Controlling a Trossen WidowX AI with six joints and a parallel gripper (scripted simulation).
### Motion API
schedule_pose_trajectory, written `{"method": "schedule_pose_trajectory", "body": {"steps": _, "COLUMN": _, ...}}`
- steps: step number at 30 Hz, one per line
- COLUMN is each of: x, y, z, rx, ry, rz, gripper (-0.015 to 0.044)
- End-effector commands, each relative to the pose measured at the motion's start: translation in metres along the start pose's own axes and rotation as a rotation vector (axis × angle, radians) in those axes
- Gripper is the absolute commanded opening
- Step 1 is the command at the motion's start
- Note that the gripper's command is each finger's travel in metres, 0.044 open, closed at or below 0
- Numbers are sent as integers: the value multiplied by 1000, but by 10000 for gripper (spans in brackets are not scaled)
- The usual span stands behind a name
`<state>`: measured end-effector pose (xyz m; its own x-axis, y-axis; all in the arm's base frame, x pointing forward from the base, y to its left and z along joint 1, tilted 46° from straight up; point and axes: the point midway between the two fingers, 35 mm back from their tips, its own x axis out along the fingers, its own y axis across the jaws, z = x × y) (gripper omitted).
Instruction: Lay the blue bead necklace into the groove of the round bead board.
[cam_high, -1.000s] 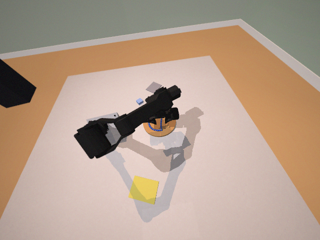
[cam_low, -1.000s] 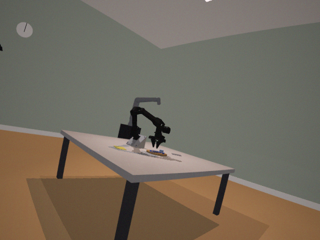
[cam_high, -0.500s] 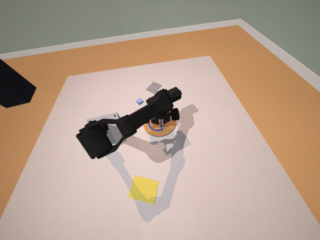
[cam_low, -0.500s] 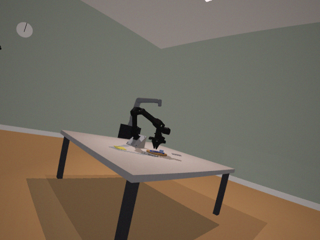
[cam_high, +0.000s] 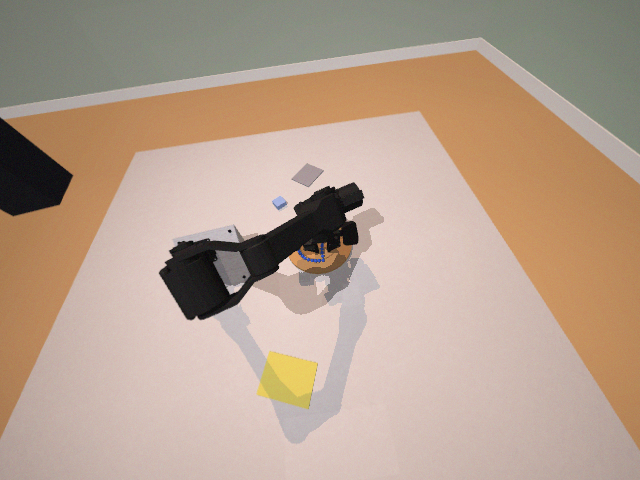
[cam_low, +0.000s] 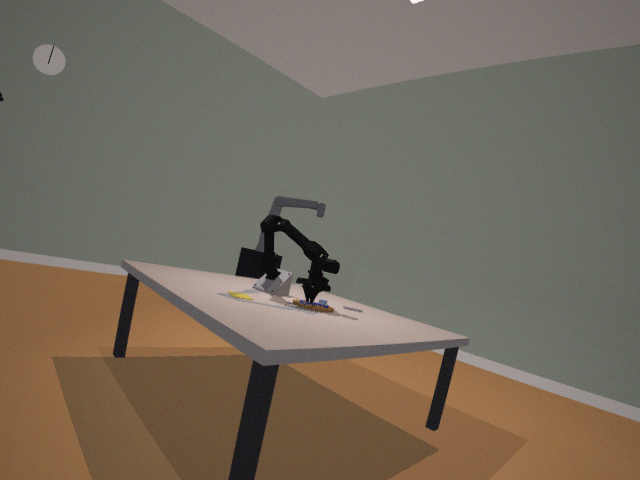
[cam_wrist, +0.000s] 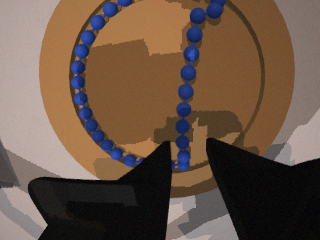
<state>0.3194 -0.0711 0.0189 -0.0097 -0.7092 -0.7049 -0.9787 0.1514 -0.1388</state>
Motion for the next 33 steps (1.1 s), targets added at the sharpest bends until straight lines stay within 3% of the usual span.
{"method": "schedule_pose_trajectory", "body": {"steps": 1, "x": 9, "y": 3, "z": 0, "rx": -10, "ry": 8, "rz": 9, "gripper": 120}}
{"method": "schedule_pose_trajectory", "body": {"steps": 8, "x": 9, "y": 3, "z": 0, "rx": -11, "ry": 8, "rz": 9, "gripper": 120}}
{"method": "schedule_pose_trajectory", "body": {"steps": 13, "x": 7, "y": 2, "z": 0, "rx": -4, "ry": 3, "rz": 6, "gripper": 0}}
{"method": "schedule_pose_trajectory", "body": {"steps": 33, "x": 7, "y": 2, "z": 0, "rx": -4, "ry": 3, "rz": 6, "gripper": 0}}
